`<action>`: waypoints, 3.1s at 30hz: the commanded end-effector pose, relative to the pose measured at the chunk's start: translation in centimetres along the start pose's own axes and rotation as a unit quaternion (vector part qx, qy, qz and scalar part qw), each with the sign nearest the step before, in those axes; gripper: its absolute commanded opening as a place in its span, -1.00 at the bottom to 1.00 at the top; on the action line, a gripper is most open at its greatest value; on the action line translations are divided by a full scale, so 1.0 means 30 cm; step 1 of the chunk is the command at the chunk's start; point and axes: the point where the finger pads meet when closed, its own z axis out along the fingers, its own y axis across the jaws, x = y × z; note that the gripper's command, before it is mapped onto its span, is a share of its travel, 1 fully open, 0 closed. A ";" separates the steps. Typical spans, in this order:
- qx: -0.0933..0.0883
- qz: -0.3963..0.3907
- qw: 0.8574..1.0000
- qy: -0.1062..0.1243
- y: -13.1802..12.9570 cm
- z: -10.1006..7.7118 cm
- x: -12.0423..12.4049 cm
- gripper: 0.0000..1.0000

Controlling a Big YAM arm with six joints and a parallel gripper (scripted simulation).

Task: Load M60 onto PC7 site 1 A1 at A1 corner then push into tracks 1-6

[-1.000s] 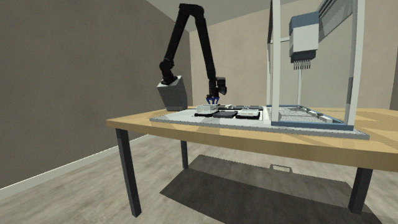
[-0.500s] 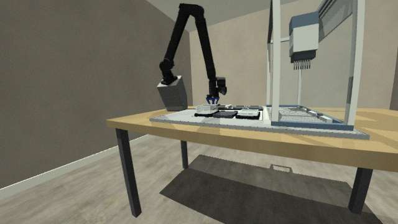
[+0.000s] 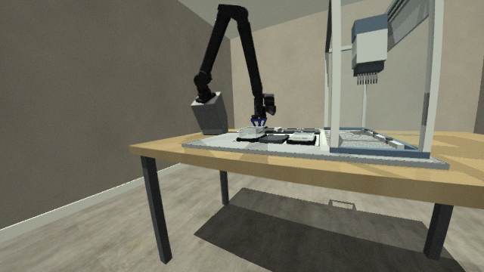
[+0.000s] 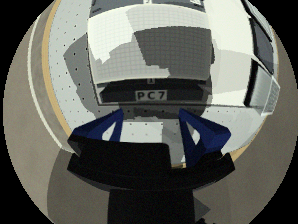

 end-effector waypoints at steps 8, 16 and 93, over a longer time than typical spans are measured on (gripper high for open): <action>0.003 -0.001 1.000 0.005 -0.005 0.022 -0.028 0.60; 0.003 -0.001 1.000 0.005 -0.005 0.023 -0.036 0.60; 0.002 0.004 1.000 -0.001 -0.002 0.023 -0.143 0.60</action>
